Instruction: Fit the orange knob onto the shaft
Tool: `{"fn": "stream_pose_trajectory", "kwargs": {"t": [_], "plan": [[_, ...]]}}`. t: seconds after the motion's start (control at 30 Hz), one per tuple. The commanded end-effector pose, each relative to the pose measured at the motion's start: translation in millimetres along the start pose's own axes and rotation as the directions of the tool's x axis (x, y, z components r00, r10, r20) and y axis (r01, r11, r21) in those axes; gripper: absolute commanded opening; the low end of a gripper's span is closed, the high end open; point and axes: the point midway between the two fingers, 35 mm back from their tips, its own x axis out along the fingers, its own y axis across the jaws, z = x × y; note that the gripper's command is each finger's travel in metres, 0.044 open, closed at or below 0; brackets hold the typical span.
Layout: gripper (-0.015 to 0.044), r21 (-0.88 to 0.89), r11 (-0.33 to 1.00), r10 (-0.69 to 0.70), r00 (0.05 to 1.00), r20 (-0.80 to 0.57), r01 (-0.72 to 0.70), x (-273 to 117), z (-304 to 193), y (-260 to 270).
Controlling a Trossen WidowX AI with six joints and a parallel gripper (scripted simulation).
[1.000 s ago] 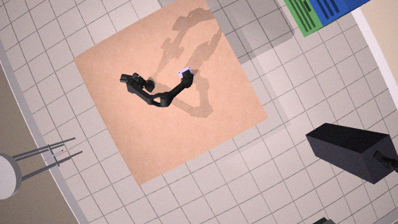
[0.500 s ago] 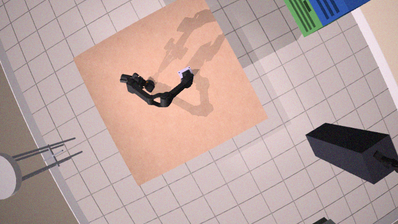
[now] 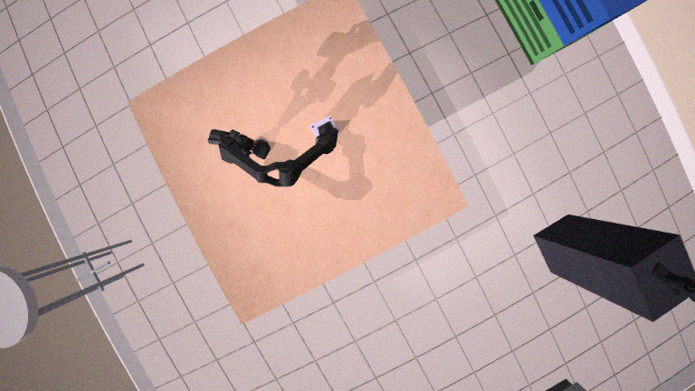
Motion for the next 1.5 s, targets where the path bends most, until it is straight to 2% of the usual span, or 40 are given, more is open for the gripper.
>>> {"fn": "stream_pose_trajectory", "kwargs": {"t": [0.0, 1.33, 1.47], "plan": [[0.0000, -0.036, 0.999, -0.007, 1.000, 0.004, 0.007, -3.0, 1.4, -2.4], [0.0000, -0.036, 0.999, -0.007, 1.000, 0.004, 0.007, -1.5, 0.0, -0.7], [0.0000, -0.123, 0.992, -0.007, 1.000, 0.004, 0.007, -2.4, 0.4, -1.0]]}}
